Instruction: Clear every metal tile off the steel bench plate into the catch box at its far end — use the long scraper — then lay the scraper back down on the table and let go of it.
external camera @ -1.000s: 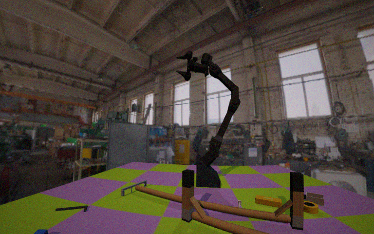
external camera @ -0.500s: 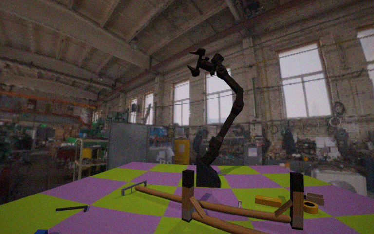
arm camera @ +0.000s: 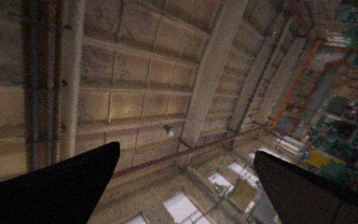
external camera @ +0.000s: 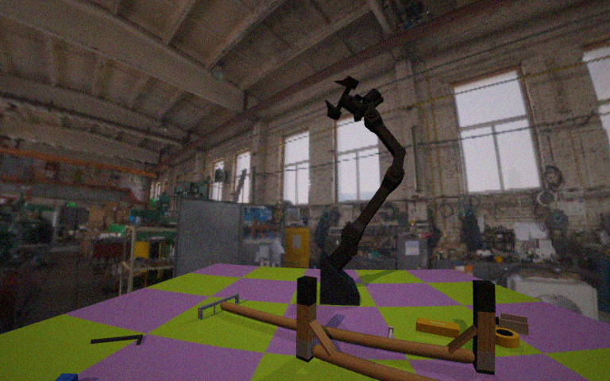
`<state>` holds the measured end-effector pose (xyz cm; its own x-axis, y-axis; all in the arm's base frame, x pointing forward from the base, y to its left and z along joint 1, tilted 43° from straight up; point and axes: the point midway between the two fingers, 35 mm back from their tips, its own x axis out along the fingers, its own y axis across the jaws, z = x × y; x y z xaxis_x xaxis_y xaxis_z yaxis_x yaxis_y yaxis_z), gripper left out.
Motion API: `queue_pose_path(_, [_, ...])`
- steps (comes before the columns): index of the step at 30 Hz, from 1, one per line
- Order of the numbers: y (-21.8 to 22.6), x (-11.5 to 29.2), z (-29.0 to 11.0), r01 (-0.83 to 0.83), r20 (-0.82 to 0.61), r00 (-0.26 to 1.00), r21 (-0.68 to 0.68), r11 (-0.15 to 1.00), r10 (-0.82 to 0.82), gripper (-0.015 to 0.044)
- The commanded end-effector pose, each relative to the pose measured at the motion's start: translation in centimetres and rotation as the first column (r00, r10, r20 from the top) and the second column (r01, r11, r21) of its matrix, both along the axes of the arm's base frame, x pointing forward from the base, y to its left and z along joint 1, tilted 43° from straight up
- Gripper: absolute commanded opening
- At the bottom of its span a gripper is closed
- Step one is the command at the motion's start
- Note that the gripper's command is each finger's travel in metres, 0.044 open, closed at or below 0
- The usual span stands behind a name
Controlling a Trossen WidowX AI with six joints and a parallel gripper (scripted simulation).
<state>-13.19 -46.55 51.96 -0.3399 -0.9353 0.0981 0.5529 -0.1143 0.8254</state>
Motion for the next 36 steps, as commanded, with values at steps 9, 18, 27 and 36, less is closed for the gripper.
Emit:
queue_pose_path(9, [4.9, -1.8, 6.6, 0.096, 0.088, 0.993, -0.278, 0.956, -0.074, 0.0440])
queue_pose_path(18, [9.4, -2.7, 11.1, 0.153, 0.157, 0.984, -0.480, 0.864, -0.087, 0.0440])
queue_pose_path(27, [14.6, -3.0, 15.1, 0.193, 0.214, 0.975, -0.660, 0.726, -0.064, 0.0440])
queue_pose_path(36, [20.2, -2.9, 18.5, 0.214, 0.249, 0.968, -0.807, 0.550, -0.011, 0.0440])
